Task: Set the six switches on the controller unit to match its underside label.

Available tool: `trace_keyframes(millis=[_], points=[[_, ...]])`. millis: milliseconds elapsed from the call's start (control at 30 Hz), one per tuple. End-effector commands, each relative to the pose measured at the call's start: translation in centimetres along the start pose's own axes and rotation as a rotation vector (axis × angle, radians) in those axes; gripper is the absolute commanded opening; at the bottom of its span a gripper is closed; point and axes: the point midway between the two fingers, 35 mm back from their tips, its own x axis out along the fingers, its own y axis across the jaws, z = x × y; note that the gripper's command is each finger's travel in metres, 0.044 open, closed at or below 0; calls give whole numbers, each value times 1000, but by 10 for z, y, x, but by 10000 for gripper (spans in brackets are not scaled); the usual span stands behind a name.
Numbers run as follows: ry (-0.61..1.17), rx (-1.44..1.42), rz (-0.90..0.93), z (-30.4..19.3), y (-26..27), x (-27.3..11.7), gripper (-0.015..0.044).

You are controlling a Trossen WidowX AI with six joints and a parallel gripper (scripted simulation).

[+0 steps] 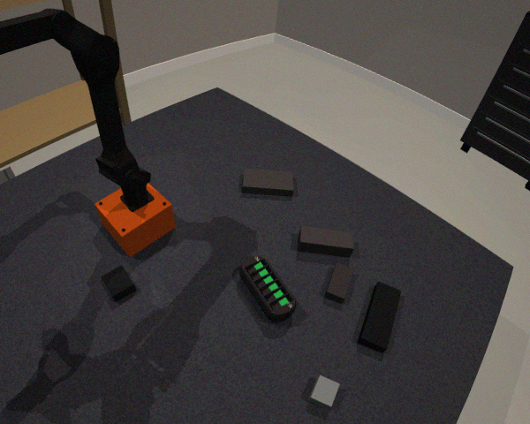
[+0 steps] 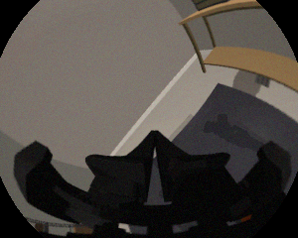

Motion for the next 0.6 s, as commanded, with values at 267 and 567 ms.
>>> trace_keyframes(millis=[267, 567], points=[[374, -321, 63, -174, 59, -16, 0], [609, -637, 147, -305, 75, -71, 0]])
